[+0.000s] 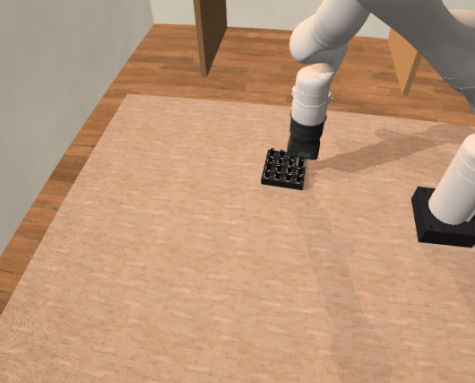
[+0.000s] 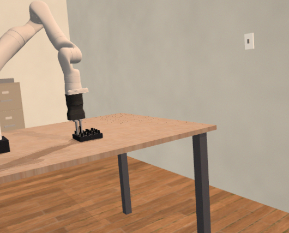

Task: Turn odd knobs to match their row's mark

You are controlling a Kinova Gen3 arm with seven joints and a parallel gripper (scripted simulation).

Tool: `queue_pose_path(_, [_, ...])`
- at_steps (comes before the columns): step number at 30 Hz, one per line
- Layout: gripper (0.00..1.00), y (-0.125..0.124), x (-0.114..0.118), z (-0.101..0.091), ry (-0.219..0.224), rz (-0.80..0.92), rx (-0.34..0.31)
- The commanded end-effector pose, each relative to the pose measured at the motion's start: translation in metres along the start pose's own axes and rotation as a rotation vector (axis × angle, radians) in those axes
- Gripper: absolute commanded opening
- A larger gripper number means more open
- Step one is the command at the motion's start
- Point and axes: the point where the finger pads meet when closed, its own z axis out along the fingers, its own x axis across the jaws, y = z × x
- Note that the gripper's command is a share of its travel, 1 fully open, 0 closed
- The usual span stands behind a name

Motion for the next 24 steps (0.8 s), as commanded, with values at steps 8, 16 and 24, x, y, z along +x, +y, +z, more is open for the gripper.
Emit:
queue_pose_path(8, [0.30,-0.0001,-0.0006,-0.0004,-0.001,0.057,0.001])
queue_pose_path(16, [0.30,-0.0001,-0.0006,-0.0004,-0.001,0.168,0.001])
queue_pose_path(24, [0.30,-0.0001,-0.0006,-0.0004,-0.001,0.282,0.000])
